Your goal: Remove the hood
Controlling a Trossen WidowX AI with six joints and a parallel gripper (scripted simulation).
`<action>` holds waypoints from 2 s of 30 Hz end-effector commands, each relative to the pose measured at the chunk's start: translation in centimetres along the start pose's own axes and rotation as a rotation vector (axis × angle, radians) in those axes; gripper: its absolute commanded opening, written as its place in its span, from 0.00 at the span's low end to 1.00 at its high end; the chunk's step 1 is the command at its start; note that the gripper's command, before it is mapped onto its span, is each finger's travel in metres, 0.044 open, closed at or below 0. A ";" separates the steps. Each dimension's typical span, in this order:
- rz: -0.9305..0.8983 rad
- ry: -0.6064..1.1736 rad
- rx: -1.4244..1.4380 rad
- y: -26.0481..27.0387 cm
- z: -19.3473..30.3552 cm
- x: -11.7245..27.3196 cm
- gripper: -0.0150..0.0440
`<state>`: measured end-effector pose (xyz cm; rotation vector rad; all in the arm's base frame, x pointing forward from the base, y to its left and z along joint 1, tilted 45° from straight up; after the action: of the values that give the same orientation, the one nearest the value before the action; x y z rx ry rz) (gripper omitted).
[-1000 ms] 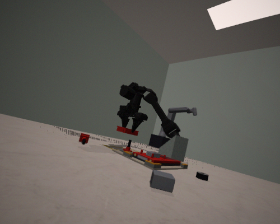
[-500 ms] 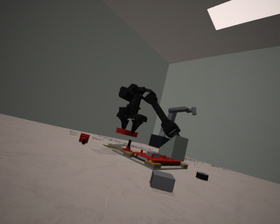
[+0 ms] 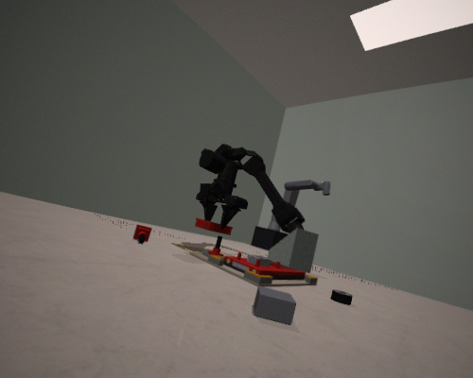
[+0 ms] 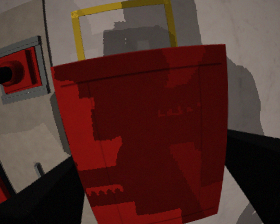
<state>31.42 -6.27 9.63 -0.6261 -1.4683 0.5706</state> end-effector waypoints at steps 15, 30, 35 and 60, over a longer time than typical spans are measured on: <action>0.003 -0.001 0.005 0.0 0.0 -1.1 0.25; 0.004 -0.001 0.005 0.0 0.0 -2.0 0.25; 0.004 -0.001 0.005 0.0 0.0 -2.3 0.25; 0.006 -0.001 0.005 -0.1 0.1 -3.8 0.25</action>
<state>31.17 -8.86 7.10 -0.6288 -1.4680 0.5729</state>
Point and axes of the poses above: the point midway between the two fingers, 35 mm back from their tips, its own x axis back along the fingers, its own y axis across the jaws, z = x × y, the point moved 3 cm from there along x, back along the fingers, and after that the axes turned 4 degrees about -x, right-handed, at the moved point
